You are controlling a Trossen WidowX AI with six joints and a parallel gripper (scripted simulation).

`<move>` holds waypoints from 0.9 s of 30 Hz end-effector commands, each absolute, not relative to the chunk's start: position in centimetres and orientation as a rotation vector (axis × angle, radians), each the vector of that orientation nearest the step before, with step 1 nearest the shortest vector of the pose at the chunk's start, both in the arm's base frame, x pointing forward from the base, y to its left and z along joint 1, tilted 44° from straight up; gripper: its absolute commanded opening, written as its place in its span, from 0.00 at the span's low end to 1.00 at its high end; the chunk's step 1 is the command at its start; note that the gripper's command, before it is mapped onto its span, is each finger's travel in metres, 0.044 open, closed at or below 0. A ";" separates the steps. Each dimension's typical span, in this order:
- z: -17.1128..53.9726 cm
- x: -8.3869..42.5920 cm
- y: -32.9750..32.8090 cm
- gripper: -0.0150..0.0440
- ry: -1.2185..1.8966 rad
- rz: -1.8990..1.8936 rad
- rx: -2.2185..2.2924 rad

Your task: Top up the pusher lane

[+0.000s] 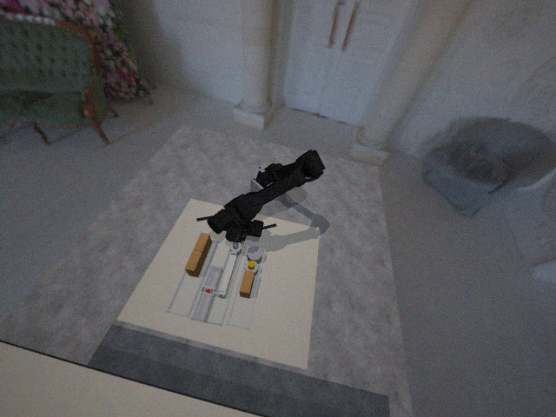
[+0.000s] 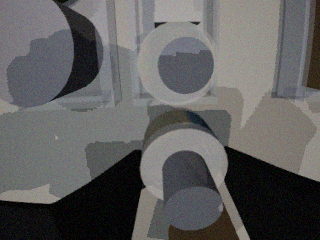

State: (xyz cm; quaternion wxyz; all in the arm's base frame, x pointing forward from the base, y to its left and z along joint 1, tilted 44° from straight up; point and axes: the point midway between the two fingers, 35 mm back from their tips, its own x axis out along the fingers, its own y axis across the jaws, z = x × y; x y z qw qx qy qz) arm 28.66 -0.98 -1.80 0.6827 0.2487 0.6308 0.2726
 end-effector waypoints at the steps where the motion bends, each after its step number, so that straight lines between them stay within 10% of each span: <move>1: -1.8 28.9 -1.0 0.25 1.411 0.610 0.561; 27: -1.7 30.1 -1.0 0.25 1.410 0.609 0.561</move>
